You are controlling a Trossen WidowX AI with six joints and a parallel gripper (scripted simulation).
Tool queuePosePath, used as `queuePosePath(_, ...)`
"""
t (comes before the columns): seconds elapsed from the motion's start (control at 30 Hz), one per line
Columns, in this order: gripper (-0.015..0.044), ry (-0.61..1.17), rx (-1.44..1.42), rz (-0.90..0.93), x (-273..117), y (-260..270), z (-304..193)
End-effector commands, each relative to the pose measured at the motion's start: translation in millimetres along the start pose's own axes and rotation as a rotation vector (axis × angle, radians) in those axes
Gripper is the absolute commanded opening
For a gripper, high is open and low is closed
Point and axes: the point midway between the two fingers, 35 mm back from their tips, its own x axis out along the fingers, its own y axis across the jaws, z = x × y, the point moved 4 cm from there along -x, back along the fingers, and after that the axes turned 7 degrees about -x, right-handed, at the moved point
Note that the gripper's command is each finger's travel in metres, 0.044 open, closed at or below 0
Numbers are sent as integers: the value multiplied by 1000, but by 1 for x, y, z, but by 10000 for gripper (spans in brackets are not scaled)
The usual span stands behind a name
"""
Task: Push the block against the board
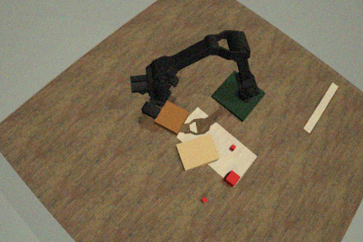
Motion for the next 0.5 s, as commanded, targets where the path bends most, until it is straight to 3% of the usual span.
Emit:
queuePosePath(0.0,0,-2,3,3,-2,1,-6)
queuePosePath(0.47,0,0,3,4,-2,4,-24)
